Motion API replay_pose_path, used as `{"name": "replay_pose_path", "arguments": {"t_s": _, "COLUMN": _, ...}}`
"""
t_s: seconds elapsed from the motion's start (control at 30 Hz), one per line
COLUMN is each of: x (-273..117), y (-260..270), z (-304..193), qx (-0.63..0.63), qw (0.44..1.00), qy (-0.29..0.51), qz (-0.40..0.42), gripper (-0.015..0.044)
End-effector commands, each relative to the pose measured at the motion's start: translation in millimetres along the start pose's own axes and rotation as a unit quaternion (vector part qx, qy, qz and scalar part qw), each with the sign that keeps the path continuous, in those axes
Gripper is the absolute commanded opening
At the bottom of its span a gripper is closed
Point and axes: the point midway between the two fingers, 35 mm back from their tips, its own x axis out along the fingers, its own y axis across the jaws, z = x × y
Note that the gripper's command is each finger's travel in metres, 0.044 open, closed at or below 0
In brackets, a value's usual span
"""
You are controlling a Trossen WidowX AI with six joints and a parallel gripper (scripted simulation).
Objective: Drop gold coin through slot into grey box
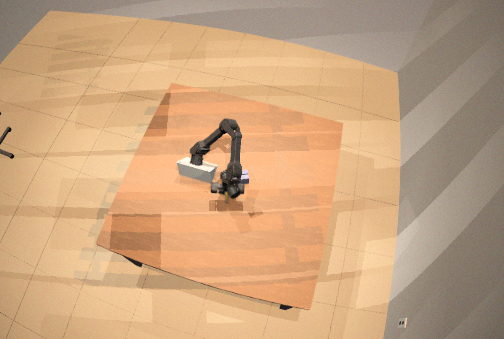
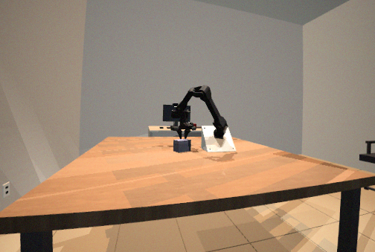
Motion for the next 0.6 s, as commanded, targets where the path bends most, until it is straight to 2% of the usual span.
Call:
{"name": "replay_pose_path", "arguments": {"t_s": 0.0, "x": 9.8, "y": 2.5, "z": 3.1, "qx": 0.005, "qw": 1.0, "qy": -0.007, "qz": 0.001, "gripper": 0.0161}}
{"name": "replay_pose_path", "arguments": {"t_s": 0.57, "x": 36.8, "y": 3.5, "z": 5.4, "qx": 0.004, "qw": 1.0, "qy": -0.009, "qz": 0.001, "gripper": 0.0161}}
